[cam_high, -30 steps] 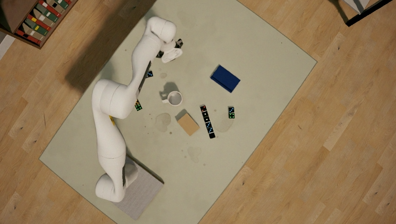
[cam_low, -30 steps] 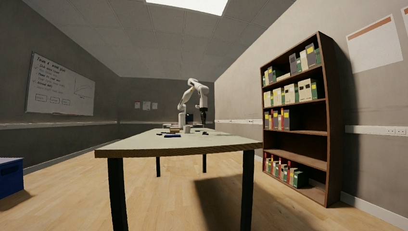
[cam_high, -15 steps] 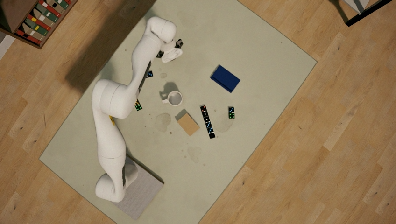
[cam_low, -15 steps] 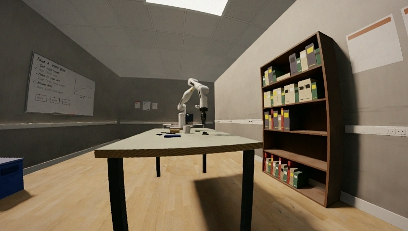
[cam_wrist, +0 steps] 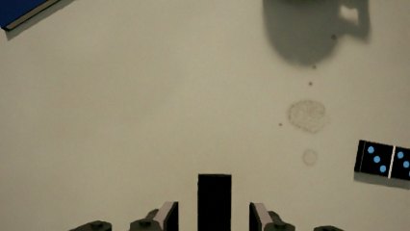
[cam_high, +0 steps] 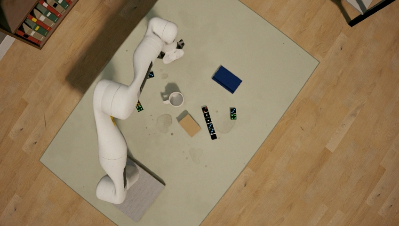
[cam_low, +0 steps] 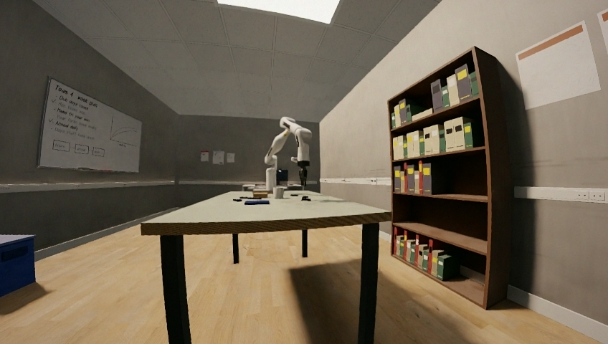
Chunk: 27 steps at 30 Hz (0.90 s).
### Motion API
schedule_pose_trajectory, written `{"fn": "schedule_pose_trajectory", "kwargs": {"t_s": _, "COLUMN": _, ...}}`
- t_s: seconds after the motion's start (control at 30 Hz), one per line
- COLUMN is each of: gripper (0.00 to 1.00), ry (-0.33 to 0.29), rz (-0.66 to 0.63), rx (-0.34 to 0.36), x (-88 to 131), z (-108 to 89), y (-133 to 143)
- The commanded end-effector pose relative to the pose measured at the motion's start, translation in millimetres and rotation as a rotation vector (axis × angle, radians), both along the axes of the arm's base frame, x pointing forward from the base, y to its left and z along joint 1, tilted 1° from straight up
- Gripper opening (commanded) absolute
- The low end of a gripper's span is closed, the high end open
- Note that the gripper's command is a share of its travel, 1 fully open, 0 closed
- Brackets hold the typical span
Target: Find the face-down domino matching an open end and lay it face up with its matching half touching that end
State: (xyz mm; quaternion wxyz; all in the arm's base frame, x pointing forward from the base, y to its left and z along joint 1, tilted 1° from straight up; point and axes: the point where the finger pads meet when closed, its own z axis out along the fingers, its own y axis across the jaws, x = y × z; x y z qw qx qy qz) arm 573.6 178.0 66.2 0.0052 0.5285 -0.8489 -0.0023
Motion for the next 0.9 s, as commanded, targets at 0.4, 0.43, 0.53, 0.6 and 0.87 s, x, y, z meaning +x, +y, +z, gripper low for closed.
{"fn": "schedule_pose_trajectory", "kwargs": {"t_s": 0.4, "gripper": 0.49, "ry": -0.002, "rz": 0.000, "rx": 0.001, "x": 1, "z": -18.0, "y": 0}}
{"fn": "schedule_pose_trajectory", "kwargs": {"t_s": 0.43, "gripper": 0.49, "ry": -0.002, "rz": 0.000, "rx": 0.001, "x": 1, "z": -20.1, "y": 0}}
{"fn": "schedule_pose_trajectory", "kwargs": {"t_s": 0.53, "gripper": 0.49, "ry": -0.002, "rz": 0.000, "rx": 0.001, "x": 1, "z": -26.6, "y": 0}}
{"fn": "schedule_pose_trajectory", "kwargs": {"t_s": 0.6, "gripper": 0.49, "ry": -0.002, "rz": 0.000, "rx": 0.001, "x": 1, "z": -31.0, "y": 0}}
{"fn": "schedule_pose_trajectory", "kwargs": {"t_s": 0.87, "gripper": 0.49, "ry": -0.002, "rz": 0.000, "rx": 0.001, "x": 1, "z": -44.1, "y": 0}}
